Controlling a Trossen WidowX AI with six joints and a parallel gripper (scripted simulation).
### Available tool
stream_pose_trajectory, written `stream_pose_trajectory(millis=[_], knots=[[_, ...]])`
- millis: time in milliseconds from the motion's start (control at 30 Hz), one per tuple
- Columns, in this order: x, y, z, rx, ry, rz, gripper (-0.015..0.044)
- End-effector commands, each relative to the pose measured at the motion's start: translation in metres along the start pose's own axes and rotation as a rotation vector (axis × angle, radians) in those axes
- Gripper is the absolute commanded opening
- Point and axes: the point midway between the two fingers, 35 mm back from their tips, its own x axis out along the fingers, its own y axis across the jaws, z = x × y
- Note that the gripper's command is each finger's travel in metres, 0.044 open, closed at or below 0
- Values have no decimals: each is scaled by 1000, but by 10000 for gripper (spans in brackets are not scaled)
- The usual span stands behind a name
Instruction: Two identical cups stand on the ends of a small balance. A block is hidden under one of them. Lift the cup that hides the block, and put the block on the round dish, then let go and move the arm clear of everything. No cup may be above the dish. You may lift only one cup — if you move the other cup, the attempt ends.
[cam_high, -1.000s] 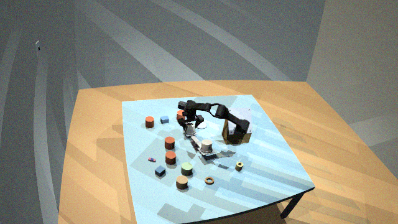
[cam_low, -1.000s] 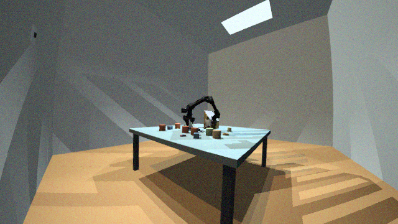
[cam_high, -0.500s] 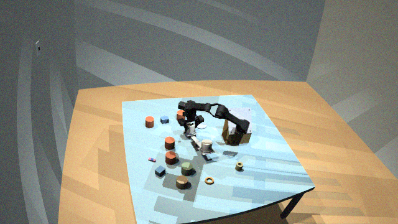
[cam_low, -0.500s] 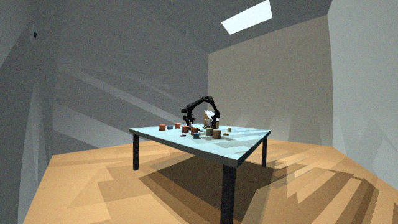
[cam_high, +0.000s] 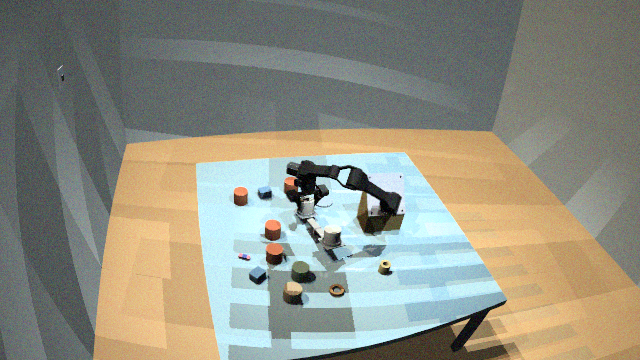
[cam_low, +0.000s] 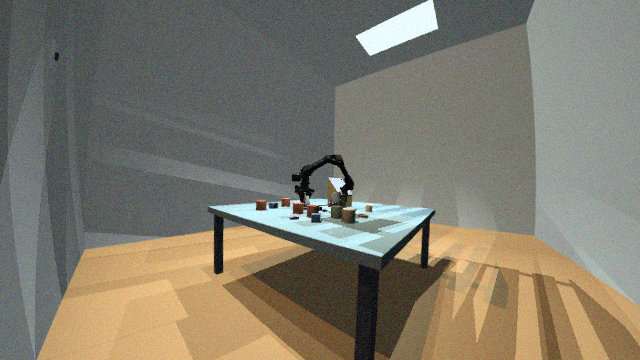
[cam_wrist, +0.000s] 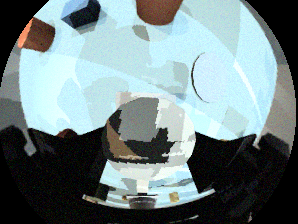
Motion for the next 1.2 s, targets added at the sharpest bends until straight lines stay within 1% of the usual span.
stream_pose_trajectory(millis=[0,1167], knots=[[-6,3,2,-7,-7,3,0],[-50,6,5,-6,-13,2,0]])
